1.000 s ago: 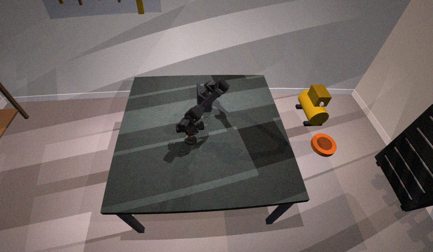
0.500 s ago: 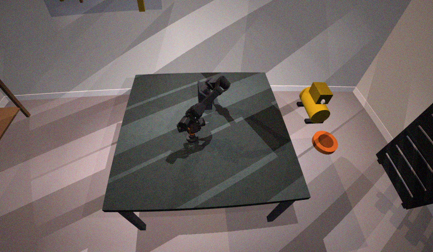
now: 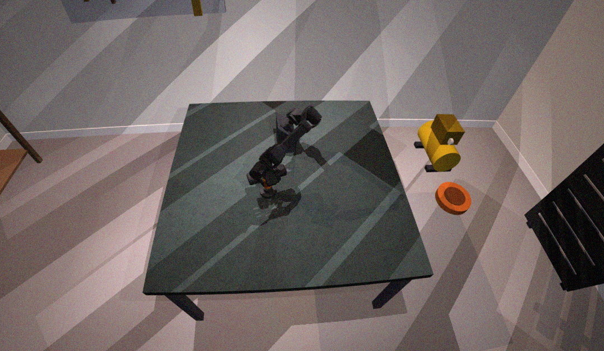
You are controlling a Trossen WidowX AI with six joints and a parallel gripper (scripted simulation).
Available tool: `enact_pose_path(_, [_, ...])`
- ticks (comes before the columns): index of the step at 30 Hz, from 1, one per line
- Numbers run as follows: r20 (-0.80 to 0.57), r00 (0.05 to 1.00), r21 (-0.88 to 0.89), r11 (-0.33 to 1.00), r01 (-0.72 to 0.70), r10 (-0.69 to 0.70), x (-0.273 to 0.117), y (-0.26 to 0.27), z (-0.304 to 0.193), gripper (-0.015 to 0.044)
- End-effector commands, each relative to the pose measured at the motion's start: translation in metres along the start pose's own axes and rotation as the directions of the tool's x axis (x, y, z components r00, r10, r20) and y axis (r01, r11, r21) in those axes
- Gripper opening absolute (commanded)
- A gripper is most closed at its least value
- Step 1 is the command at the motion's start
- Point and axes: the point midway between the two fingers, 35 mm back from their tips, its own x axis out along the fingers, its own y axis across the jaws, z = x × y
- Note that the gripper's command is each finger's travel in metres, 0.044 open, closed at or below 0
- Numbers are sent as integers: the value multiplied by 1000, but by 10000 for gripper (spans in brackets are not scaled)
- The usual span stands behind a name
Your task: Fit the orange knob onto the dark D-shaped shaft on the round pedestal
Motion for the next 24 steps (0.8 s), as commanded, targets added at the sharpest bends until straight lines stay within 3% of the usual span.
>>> enact_pose_path(1, [4,1000,1,1000,-3,3,0,1,-1,0])
enact_pose_path(19, [4,1000,1,1000,-3,3,-4,3,-4,0])
enact_pose_path(24, [4,1000,-124,992,-3,3,-3,2,-4,0])
